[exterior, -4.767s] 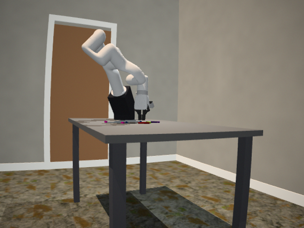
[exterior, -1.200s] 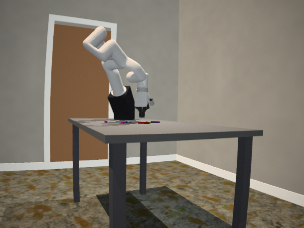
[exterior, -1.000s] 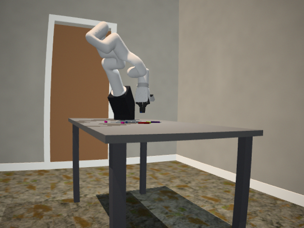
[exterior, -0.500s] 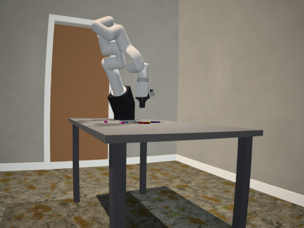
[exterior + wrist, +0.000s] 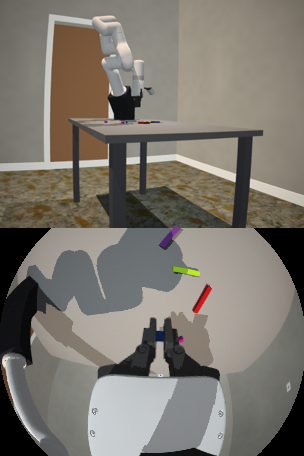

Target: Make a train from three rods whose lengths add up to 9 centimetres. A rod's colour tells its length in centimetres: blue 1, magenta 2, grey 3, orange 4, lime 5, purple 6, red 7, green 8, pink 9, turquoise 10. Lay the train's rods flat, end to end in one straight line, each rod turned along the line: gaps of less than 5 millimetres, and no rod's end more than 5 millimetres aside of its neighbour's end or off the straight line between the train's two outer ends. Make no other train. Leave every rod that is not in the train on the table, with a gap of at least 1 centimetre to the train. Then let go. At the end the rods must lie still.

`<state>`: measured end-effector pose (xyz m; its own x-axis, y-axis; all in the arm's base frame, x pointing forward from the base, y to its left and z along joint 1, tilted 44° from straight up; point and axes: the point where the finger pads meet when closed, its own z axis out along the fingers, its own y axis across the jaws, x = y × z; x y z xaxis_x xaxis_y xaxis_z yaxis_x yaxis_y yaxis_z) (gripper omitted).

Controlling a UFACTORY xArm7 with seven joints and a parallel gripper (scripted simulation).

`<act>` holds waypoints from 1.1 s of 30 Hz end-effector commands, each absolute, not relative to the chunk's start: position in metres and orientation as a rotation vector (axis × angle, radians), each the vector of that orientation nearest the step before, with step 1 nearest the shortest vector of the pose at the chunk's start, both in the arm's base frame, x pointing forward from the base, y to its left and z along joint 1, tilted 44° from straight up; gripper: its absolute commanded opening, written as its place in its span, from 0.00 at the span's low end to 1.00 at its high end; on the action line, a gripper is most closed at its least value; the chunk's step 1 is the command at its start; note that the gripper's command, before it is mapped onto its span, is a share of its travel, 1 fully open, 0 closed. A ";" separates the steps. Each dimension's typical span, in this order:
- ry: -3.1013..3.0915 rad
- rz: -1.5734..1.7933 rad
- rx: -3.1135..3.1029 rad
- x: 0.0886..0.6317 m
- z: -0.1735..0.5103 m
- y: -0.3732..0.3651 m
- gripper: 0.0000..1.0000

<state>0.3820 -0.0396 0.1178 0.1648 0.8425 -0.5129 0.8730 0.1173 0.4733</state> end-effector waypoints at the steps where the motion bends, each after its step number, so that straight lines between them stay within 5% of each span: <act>1: 1.518 0.030 1.842 0.390 0.141 -0.063 0.04; 33: 1.365 0.102 1.955 0.406 0.143 -0.101 0.04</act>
